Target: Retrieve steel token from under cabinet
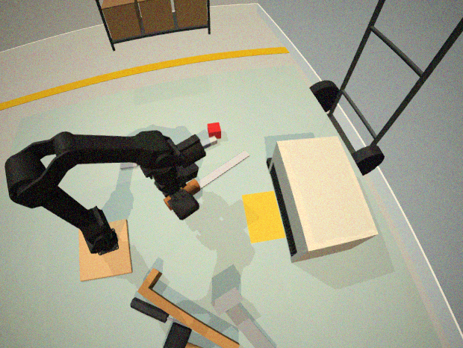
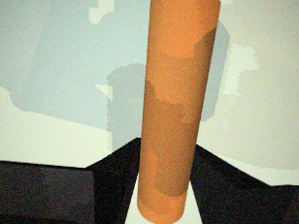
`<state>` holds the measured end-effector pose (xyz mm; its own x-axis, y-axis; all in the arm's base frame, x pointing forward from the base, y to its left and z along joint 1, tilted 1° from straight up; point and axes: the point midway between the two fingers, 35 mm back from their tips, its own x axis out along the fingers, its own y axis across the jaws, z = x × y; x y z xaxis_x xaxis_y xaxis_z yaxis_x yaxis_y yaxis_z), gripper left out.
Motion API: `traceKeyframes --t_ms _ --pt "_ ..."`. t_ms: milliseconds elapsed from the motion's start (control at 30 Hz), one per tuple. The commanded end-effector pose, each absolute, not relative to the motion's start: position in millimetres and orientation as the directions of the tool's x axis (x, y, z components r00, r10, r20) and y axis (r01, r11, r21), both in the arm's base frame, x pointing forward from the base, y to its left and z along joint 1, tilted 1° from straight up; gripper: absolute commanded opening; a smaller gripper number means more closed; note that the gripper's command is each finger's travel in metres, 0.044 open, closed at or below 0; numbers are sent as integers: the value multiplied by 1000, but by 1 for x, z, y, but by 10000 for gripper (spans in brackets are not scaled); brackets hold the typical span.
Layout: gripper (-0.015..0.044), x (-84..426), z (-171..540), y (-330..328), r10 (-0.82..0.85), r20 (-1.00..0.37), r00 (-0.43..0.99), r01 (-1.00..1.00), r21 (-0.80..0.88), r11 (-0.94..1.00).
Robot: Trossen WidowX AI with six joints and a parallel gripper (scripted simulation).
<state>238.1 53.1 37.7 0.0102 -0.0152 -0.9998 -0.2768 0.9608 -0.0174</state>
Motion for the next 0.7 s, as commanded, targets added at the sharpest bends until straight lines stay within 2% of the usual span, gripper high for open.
traceKeyframes --t_ms 0,667 --pt "0 238 38 53 -13 -1000 12 -313 -16 950" --pt "0 242 39 37 -14 -1000 13 -347 -17 938"
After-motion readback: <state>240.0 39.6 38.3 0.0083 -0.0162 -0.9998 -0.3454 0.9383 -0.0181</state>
